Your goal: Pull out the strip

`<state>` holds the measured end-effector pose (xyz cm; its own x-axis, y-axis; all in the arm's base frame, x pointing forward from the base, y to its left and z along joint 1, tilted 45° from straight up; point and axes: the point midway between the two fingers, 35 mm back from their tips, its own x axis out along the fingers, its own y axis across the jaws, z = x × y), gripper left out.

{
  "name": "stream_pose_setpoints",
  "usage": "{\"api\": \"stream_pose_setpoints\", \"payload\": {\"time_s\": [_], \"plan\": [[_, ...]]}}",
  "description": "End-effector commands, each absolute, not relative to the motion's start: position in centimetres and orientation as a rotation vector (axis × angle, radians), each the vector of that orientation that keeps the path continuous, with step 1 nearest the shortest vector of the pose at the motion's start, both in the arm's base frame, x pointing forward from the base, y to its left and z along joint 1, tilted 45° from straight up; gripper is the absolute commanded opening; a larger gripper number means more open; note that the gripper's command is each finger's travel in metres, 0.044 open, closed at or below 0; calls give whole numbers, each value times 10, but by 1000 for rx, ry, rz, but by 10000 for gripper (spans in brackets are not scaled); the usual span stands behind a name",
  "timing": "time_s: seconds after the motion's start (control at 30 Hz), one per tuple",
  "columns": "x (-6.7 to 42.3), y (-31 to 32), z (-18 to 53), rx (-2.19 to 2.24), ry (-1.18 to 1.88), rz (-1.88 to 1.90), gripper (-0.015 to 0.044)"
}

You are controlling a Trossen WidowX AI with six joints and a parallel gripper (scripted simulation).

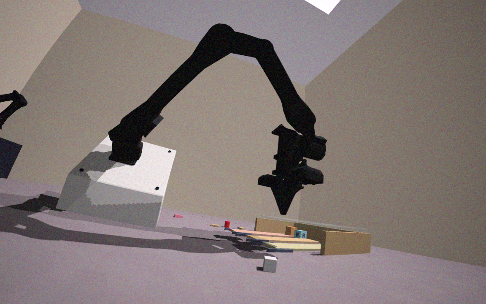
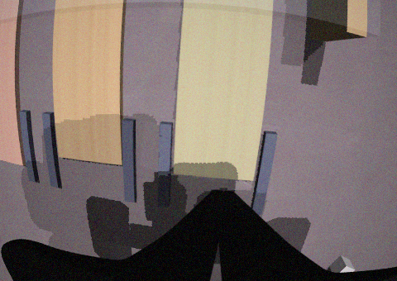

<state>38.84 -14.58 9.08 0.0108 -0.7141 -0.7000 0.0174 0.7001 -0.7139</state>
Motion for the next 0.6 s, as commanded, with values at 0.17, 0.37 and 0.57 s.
{"api": "stream_pose_setpoints", "payload": {"time_s": [0.17,0.37,0.57], "plan": [[390,-152,81,-604,1474,-624,0],[391,-159,74,-604,1474,-624,0],[391,-166,67,-604,1474,-624,0]]}}
